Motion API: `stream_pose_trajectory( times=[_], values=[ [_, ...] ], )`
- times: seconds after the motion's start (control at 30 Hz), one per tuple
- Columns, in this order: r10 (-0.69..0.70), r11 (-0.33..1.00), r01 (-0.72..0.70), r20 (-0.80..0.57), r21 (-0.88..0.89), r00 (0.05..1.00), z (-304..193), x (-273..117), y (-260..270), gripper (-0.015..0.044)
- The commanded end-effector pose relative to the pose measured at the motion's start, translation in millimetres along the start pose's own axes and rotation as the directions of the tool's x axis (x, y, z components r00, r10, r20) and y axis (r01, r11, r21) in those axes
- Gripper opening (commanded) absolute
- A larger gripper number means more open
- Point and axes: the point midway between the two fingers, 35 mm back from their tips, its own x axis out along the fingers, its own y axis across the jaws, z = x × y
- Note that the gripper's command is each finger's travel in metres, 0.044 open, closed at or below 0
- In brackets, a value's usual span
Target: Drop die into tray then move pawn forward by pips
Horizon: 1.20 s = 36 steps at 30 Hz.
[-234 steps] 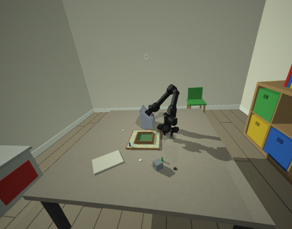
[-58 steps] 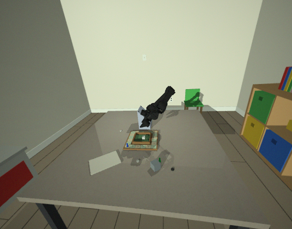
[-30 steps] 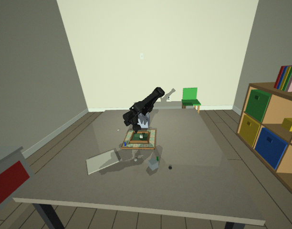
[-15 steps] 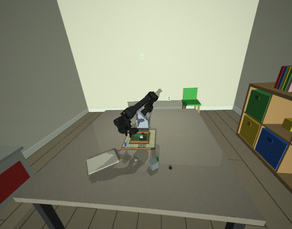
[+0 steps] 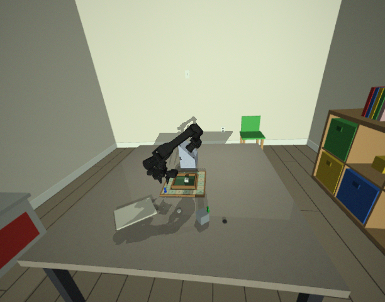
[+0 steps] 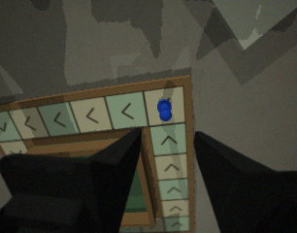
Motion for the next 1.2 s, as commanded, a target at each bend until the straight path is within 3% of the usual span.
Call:
stream_pose_trajectory(
  times=[0.0,1.07,1.17],
  values=[
    [0.004,1.000,-0.003,0.005,-0.015,1.000,2.2,6.0,-0.6,0.0200],
    [0.006,1.000,-0.006,0.005,-0.015,1.000,2.0,54.9,0.2,0.0200],
    [0.006,1.000,-0.006,0.005,-0.015,1.000,2.0,54.9,0.2,0.0121]
  ],
)
